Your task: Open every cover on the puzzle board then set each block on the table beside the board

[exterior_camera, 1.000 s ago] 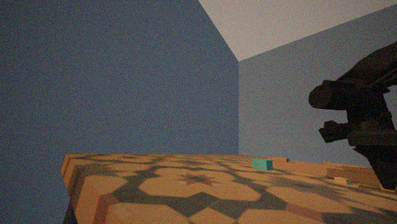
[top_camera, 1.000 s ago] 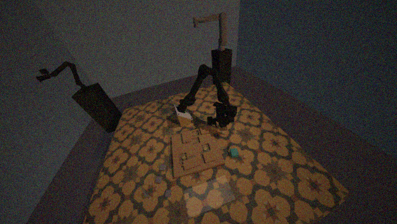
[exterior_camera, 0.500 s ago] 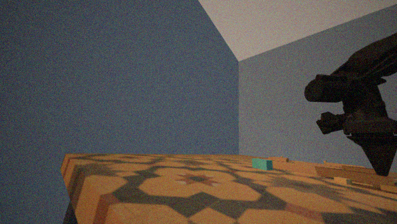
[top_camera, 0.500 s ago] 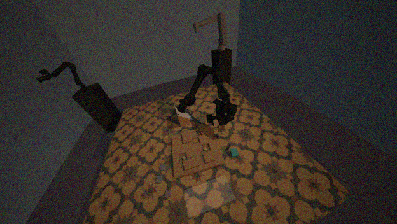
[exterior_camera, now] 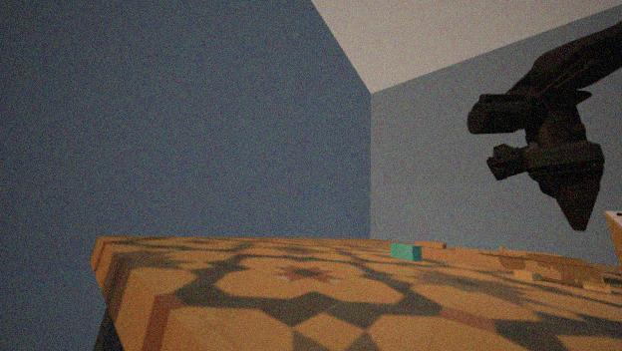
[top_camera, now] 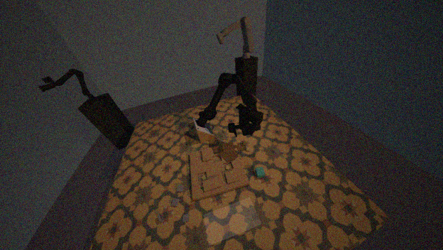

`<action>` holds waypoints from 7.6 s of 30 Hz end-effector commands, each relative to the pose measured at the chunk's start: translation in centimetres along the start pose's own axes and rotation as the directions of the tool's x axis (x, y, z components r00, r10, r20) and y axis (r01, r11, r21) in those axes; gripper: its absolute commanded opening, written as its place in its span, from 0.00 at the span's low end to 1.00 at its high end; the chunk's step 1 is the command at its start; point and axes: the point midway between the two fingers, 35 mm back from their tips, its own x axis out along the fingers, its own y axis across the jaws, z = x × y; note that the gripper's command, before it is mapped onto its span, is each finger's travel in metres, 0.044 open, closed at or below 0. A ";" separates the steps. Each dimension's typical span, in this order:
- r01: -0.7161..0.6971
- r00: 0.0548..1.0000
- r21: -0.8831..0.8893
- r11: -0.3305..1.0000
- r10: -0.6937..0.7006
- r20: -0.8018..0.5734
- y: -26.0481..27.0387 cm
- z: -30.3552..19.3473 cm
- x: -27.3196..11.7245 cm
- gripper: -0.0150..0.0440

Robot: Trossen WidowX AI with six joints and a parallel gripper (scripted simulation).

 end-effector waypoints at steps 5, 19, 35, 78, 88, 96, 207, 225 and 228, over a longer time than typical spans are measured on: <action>0.003 1.000 0.042 0.999 -0.004 0.009 -0.3 1.7 -0.6 0.78; 0.029 0.999 0.242 0.970 -0.037 0.027 -3.6 8.4 -0.7 0.25; 0.023 0.998 0.423 0.906 -0.043 0.037 -9.6 15.2 -1.0 0.25; -0.005 1.000 0.779 0.627 -0.007 0.012 -25.2 23.3 3.0 0.25; -0.012 1.000 0.997 -0.077 -0.007 0.012 -25.2 23.4 3.6 0.25; -0.012 1.000 0.675 -0.738 -0.006 0.011 -25.2 23.4 4.2 0.25; -0.014 1.000 0.630 -0.777 -0.009 0.012 -25.9 22.8 -0.7 0.50; -0.013 1.000 0.630 -0.777 -0.007 0.011 -25.9 22.7 2.8 0.50; -0.013 1.000 0.630 -0.777 -0.007 0.011 -25.9 22.7 2.8 0.50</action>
